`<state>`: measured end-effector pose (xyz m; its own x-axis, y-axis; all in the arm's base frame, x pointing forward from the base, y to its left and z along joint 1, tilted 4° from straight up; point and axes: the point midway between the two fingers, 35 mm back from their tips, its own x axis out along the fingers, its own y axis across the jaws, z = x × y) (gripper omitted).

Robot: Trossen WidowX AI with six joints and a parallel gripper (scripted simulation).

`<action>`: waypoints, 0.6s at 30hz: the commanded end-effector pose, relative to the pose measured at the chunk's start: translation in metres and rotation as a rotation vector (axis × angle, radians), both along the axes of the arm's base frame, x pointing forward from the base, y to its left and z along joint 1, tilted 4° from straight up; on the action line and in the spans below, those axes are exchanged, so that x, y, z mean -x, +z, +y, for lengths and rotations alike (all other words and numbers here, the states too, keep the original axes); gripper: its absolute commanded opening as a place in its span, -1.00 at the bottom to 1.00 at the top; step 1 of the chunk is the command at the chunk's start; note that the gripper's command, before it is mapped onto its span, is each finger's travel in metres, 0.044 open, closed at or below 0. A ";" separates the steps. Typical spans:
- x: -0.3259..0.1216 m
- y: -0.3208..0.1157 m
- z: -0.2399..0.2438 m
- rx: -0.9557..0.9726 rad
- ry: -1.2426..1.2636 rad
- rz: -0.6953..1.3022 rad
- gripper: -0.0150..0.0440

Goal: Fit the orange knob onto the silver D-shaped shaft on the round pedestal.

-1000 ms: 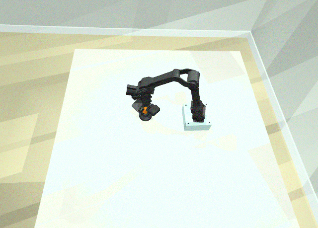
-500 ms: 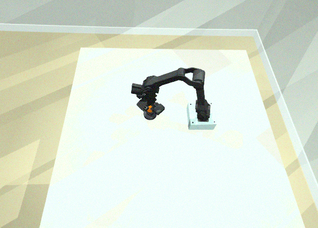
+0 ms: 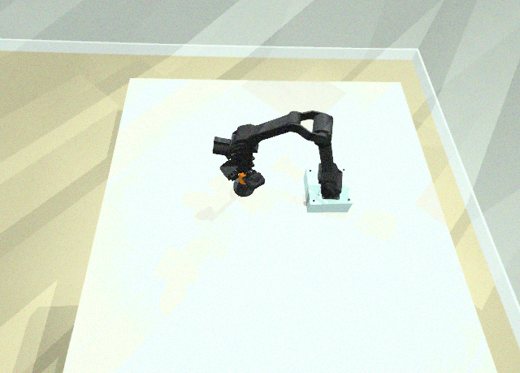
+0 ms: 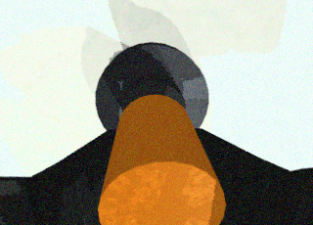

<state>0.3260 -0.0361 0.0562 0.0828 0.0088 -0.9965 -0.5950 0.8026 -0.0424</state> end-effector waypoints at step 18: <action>0.000 0.005 0.000 -0.003 -0.038 -0.009 -0.49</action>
<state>0.3256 -0.0363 0.0577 0.0842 0.0085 -0.9964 -0.5821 0.8120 -0.0422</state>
